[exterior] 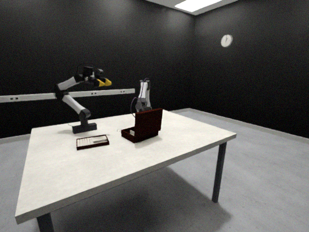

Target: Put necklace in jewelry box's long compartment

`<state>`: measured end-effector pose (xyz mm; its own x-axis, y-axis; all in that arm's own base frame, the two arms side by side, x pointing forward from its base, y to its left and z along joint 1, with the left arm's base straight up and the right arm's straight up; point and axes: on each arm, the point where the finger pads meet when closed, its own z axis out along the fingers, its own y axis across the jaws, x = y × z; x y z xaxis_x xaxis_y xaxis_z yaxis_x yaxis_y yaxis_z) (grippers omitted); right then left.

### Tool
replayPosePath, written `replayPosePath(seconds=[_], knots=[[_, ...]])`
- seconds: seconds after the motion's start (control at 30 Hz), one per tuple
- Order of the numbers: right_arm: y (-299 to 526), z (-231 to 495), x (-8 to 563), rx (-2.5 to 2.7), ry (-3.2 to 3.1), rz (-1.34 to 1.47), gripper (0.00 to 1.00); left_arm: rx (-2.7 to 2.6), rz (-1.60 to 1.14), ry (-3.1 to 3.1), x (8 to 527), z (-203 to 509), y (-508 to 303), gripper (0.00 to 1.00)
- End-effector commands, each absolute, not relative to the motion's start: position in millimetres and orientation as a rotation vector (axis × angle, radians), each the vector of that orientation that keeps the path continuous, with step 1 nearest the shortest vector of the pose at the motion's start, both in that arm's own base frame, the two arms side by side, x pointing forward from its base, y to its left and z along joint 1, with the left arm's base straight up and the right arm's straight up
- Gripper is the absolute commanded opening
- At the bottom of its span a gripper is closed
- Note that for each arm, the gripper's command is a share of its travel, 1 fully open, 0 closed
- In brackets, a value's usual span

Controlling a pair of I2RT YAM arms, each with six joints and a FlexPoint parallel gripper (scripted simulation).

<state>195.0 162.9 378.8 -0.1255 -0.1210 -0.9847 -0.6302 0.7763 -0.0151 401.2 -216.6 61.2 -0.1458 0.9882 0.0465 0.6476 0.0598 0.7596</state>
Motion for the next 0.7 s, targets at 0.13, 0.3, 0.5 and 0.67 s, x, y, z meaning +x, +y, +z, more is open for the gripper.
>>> replayPosePath(seconds=[0.13, 0.3, 0.5, 0.67], knots=[[163, 383, 196, -0.600, 1.649, 0.485, 1.00, 1.571, 0.891, 1.820, 371, 109, -225, 0.65], [163, 383, 196, -0.600, 1.649, 0.485, 1.00, 1.516, 0.870, 1.804, 345, 160, -240, 0.65], [163, 383, 196, -0.600, 1.649, 0.485, 1.00, 1.483, 0.764, 1.842, 324, 169, -246, 0.65], [163, 383, 196, -0.600, 1.649, 0.485, 1.00, 1.276, 0.397, 1.926, 315, 169, -254, 0.65]])
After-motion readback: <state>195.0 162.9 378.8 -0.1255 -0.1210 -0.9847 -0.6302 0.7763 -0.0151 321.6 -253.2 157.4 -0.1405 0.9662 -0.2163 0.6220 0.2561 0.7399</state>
